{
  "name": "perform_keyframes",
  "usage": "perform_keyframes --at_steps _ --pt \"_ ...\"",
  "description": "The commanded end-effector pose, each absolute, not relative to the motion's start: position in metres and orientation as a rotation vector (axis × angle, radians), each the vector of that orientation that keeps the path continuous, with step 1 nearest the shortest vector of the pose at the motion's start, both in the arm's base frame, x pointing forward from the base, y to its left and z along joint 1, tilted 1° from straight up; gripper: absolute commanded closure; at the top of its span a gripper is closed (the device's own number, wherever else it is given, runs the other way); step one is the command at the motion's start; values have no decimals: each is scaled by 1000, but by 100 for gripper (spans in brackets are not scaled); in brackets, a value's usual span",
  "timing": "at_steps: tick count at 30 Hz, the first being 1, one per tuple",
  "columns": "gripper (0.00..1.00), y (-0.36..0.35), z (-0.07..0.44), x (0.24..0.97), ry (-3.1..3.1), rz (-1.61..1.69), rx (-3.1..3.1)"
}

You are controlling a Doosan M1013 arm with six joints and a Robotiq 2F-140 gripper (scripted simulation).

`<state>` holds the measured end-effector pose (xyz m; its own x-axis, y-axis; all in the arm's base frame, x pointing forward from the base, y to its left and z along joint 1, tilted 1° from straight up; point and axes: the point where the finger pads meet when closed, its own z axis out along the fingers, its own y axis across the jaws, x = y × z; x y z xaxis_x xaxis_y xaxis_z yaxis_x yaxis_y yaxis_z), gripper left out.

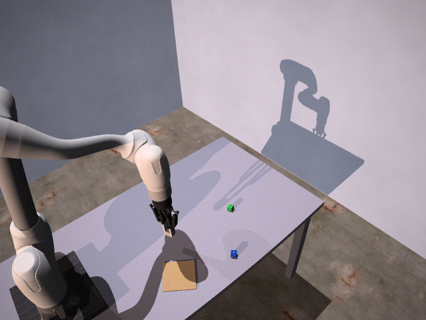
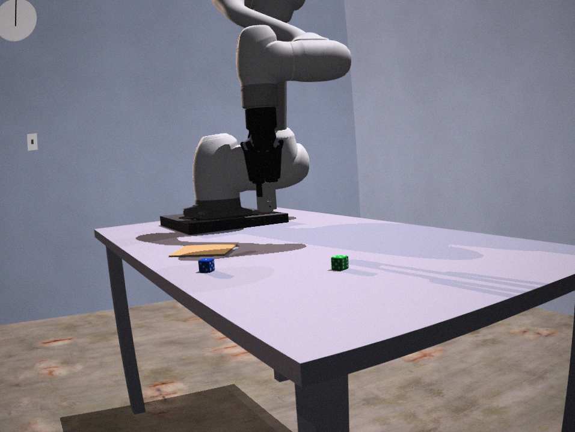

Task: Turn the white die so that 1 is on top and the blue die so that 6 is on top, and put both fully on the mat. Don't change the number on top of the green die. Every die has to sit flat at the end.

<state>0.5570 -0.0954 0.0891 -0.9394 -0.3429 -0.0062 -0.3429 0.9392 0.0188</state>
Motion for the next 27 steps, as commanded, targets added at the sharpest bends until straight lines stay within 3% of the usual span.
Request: perform_keyframes --at_steps 1,27 --pt "79 -94 89 557 3073 35 -544" --pt "79 -99 82 544 2428 178 -422"
